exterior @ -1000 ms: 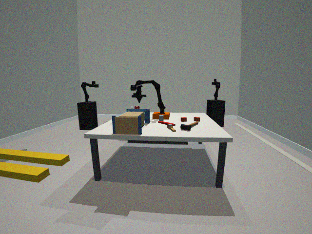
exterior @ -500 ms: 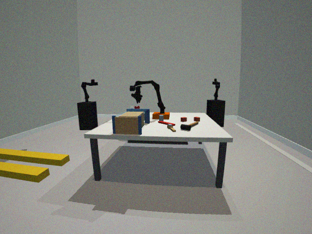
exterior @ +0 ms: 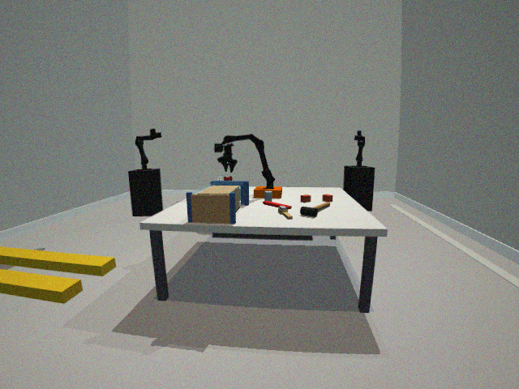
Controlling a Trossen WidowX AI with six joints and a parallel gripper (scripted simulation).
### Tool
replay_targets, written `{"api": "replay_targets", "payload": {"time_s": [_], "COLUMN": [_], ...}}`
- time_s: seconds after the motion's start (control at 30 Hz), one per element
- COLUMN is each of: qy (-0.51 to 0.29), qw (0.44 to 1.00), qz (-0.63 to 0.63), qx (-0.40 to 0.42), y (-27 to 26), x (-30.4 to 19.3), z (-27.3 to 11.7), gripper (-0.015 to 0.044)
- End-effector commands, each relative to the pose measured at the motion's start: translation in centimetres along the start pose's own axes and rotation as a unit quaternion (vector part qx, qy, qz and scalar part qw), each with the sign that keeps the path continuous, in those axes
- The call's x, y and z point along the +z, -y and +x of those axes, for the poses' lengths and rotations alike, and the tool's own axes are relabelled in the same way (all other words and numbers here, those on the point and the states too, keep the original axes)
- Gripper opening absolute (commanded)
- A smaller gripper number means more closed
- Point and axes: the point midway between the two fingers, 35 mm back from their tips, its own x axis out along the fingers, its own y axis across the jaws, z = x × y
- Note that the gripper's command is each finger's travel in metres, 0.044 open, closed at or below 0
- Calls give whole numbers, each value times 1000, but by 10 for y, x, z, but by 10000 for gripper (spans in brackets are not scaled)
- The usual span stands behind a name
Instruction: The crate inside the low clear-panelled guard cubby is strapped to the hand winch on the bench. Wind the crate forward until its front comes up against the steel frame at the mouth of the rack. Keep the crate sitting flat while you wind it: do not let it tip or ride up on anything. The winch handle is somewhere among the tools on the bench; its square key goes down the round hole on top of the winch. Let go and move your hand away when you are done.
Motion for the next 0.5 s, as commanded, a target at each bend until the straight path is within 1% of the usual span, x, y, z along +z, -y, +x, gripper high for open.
{"api": "replay_targets", "payload": {"time_s": [0.0, 0.23, 0.47], "qy": [4, 4, 4], "qw": [997, 997, 997], "qz": [-73, -73, -76], "qx": [-1, -1, -1], "y": [6, 6, 7], "x": [2, 2, 4], "z": [1, 2, 11], "gripper": [440, 440, 440]}}
